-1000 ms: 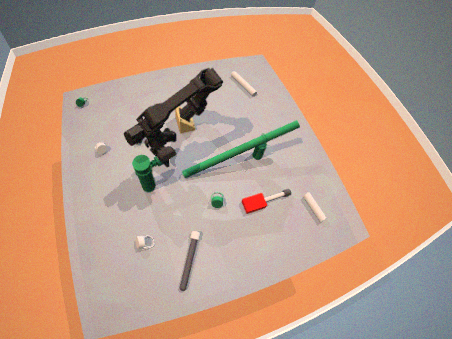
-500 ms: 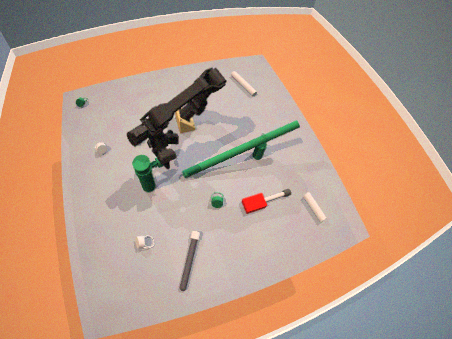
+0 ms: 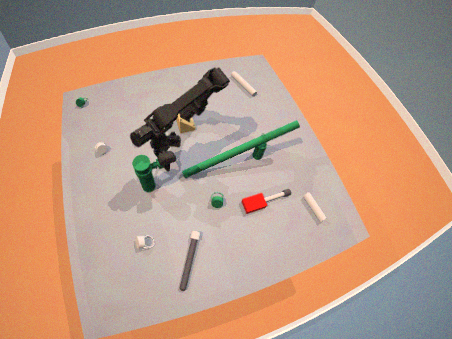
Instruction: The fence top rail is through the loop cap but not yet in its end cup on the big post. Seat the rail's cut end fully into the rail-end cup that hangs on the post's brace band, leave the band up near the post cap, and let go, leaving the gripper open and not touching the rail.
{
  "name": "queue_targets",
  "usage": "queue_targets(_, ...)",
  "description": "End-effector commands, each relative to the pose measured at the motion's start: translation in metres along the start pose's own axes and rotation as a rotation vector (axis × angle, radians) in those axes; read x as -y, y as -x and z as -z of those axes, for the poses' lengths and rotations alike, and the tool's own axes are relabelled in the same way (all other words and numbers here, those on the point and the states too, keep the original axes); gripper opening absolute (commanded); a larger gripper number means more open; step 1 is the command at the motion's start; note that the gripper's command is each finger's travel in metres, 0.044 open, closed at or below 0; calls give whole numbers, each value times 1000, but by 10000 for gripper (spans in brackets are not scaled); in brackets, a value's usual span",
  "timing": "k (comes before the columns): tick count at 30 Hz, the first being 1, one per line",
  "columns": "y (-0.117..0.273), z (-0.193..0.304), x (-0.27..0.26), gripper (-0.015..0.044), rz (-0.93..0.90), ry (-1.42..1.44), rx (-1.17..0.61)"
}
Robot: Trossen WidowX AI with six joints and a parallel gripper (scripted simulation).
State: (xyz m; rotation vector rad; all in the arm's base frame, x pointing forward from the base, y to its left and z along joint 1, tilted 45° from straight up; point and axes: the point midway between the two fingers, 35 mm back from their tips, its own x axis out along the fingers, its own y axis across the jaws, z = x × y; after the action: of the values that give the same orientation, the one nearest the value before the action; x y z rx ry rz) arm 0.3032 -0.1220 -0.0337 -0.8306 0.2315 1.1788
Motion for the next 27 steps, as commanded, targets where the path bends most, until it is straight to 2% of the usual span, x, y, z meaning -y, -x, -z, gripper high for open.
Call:
queue_targets(1, -1, 0, 3, 0, 0, -23, -18)
queue_targets(27, -4, 0, 7, 0, 1, -70, -44)
